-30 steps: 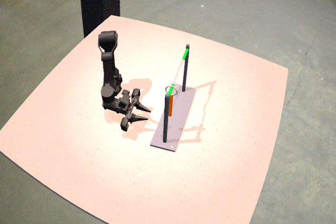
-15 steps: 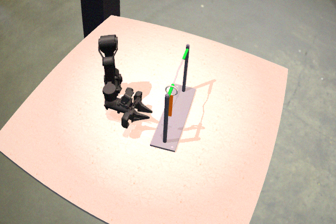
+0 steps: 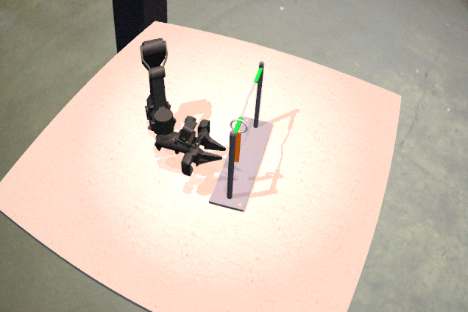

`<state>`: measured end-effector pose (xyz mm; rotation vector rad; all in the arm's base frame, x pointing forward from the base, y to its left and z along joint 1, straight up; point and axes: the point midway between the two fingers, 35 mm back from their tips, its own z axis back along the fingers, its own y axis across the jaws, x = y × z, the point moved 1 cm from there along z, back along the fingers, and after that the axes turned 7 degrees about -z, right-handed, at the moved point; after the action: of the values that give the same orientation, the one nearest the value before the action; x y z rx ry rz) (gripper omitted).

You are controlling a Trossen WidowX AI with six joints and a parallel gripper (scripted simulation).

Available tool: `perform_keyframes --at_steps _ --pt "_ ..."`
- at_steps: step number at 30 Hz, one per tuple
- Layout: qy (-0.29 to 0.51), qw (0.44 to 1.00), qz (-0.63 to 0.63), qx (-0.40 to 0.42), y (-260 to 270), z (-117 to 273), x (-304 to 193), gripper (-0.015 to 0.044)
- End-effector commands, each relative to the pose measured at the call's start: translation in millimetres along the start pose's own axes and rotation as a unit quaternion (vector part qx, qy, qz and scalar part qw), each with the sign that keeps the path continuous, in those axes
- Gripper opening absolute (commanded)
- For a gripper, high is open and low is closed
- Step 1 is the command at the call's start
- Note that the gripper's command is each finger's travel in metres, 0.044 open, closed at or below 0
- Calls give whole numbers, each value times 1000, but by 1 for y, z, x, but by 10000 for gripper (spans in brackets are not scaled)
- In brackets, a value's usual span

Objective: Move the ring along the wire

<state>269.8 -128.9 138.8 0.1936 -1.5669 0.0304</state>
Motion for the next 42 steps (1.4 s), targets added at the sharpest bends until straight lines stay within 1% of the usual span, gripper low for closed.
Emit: perform_keyframes --at_steps 1,42 --pt "-2 1000 -1 -1 -1 -5 2 160" --pt "-5 1000 -1 -1 0 -69 4 160"
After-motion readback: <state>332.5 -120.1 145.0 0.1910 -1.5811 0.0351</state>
